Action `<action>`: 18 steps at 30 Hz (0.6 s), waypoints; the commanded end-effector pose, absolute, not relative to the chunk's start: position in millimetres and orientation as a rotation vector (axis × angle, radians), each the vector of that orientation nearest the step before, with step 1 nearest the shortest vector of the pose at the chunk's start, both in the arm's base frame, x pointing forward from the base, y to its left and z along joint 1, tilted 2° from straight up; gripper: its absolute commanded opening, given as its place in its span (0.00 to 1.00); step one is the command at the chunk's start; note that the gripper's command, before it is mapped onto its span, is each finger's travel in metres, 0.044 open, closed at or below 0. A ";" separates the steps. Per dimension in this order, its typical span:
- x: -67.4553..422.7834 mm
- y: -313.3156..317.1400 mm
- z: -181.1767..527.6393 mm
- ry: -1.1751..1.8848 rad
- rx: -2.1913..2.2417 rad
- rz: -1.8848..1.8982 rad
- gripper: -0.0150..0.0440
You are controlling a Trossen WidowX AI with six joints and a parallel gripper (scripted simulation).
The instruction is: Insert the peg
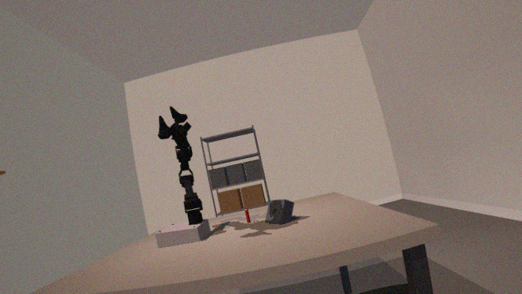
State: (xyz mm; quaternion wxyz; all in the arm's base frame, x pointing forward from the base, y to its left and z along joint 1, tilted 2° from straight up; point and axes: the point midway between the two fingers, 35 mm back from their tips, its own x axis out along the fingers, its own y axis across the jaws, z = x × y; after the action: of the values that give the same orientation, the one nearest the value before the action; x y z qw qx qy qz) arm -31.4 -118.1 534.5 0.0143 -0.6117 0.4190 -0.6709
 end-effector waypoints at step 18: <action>51.6 -215.9 489.4 1.004 -1.804 -1.532 1.00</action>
State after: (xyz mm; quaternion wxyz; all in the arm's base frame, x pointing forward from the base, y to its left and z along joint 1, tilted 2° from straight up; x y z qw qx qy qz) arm 34.3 -201.5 499.5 0.2386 -0.6674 0.3811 -0.5936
